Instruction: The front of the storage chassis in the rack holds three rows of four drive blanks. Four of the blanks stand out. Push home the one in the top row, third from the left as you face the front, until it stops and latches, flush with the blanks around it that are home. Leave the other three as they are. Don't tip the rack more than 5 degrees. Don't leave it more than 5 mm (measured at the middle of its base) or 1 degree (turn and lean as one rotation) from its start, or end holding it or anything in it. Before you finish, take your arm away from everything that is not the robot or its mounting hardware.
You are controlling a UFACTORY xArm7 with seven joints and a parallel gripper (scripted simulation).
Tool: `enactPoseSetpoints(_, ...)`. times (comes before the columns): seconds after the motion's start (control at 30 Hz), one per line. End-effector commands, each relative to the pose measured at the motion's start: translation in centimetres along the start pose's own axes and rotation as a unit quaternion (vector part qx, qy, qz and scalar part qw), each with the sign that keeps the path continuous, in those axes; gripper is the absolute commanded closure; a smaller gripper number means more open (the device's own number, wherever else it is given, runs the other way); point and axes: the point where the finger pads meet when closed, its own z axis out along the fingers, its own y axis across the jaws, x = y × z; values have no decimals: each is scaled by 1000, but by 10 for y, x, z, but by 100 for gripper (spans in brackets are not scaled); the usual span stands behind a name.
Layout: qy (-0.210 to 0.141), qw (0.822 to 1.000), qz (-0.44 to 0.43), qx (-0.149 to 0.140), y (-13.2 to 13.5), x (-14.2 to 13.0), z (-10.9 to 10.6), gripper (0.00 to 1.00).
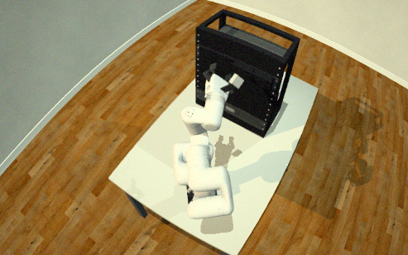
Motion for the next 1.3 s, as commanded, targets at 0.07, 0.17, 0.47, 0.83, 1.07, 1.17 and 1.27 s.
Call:
enactPoseSetpoints(0.07,24,996,80,-42,20,4,-22,0)
enactPoseSetpoints(0.17,34,993,103,-51,27,4,-27,0)
enactPoseSetpoints(0.47,69,977,187,-82,50,2,-47,0)
enactPoseSetpoints(0.83,101,954,263,-107,71,-4,-66,0)
enactPoseSetpoints(1.07,121,936,308,-121,83,-9,-77,0)
enactPoseSetpoints(1.17,127,929,323,-126,88,-11,-81,0)
enactPoseSetpoints(1.27,133,923,337,-130,91,-13,-84,0)
